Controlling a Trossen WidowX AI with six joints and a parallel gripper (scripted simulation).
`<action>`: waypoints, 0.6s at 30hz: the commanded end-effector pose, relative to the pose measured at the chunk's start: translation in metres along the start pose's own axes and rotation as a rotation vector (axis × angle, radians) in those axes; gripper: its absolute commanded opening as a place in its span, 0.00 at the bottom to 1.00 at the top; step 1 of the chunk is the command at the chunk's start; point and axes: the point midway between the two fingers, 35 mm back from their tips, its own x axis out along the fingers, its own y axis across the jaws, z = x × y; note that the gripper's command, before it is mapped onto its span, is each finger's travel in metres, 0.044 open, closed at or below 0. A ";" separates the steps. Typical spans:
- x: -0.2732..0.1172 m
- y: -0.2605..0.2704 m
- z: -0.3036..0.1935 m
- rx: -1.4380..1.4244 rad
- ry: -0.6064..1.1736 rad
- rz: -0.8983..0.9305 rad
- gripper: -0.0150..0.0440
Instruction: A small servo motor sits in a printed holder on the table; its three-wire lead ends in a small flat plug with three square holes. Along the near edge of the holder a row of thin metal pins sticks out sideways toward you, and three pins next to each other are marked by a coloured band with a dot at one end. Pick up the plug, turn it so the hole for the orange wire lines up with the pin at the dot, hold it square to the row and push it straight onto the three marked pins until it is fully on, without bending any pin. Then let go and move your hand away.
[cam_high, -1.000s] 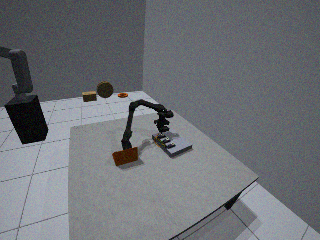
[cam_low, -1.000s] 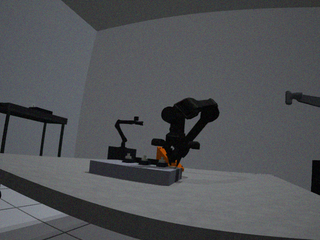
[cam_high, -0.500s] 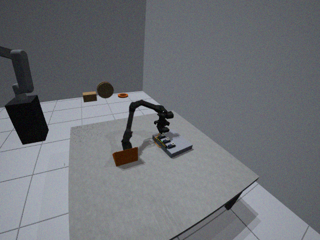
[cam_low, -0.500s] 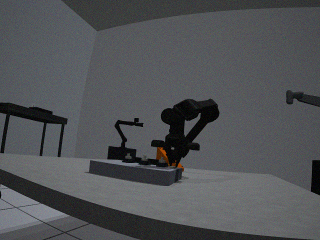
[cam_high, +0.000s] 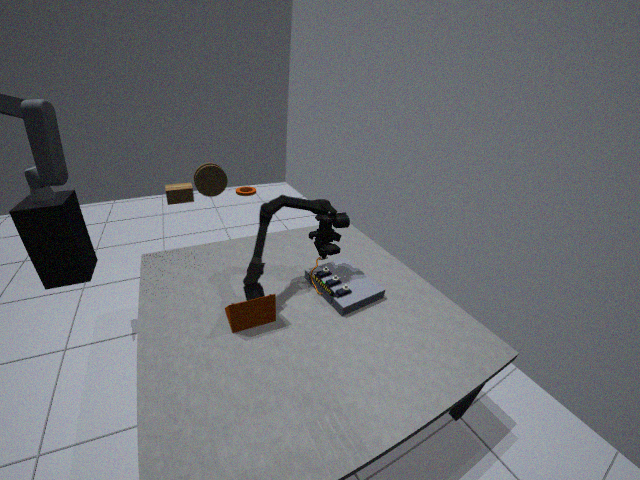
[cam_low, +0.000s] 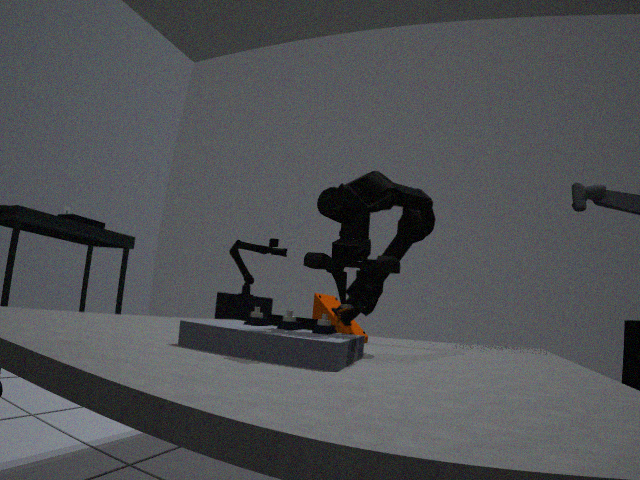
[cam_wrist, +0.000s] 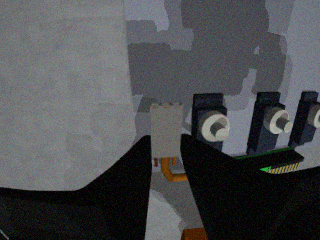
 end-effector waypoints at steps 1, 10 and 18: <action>-0.003 -0.010 -0.006 -0.003 0.003 -0.010 0.25; -0.009 -0.054 -0.036 -0.008 0.003 -0.027 0.25; -0.010 -0.087 -0.069 -0.014 0.006 -0.032 0.25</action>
